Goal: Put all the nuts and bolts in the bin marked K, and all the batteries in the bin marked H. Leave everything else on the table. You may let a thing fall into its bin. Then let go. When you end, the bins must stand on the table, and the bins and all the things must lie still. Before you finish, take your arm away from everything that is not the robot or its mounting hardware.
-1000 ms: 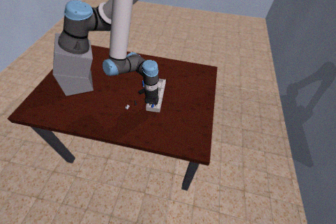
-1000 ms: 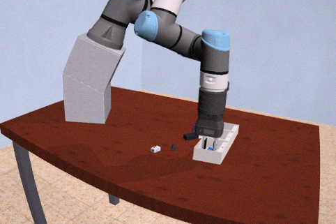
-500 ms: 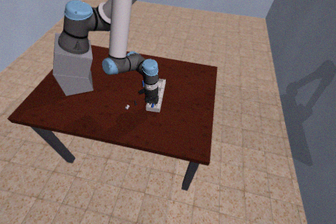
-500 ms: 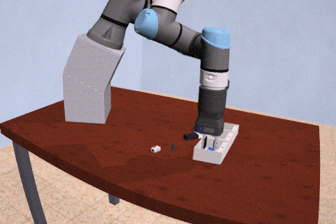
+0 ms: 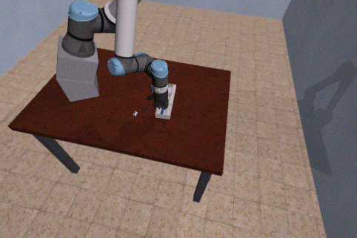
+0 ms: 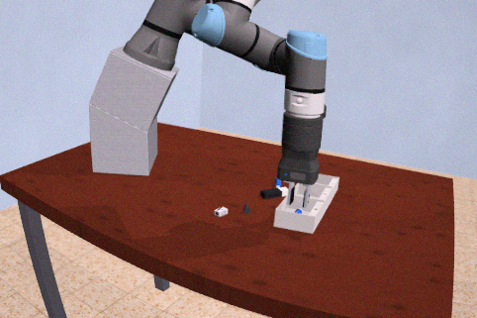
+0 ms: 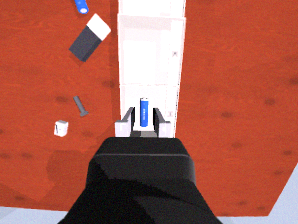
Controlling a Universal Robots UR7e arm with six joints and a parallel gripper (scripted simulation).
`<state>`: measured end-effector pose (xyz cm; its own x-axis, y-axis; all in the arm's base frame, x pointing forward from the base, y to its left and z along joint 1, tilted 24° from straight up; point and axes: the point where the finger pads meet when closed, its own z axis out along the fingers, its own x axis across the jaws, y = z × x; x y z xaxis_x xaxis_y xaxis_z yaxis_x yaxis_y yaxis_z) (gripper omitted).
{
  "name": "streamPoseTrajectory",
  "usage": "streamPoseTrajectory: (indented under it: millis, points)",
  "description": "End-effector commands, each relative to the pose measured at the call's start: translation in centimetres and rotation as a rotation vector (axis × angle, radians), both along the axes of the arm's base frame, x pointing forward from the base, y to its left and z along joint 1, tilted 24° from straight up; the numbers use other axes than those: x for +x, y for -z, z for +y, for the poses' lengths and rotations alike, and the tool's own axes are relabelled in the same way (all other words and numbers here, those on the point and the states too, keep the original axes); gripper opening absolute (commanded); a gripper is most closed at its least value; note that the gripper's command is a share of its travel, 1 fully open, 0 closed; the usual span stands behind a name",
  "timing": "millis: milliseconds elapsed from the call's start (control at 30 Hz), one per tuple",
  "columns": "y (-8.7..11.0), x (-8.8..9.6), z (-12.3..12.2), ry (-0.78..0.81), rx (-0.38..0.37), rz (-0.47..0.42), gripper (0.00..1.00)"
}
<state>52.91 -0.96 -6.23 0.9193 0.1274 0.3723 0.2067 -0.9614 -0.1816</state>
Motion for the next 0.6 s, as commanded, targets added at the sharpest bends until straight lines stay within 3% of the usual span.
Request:
streamPoseTrajectory:
  millis: [0, 133, 433, 567]
  points:
    - [-0.7, -0.2, -0.2, 0.0, -0.001, -0.001, 0.6]
    - [-2.0, -0.7, -0.6, 0.0, -0.001, -0.001, 0.6]
    - [-2.0, -0.7, -0.6, 0.0, -0.001, -0.001, 0.6]
    - [-2.1, -2.9, 1.9, -0.162, -0.061, -0.045, 0.6]
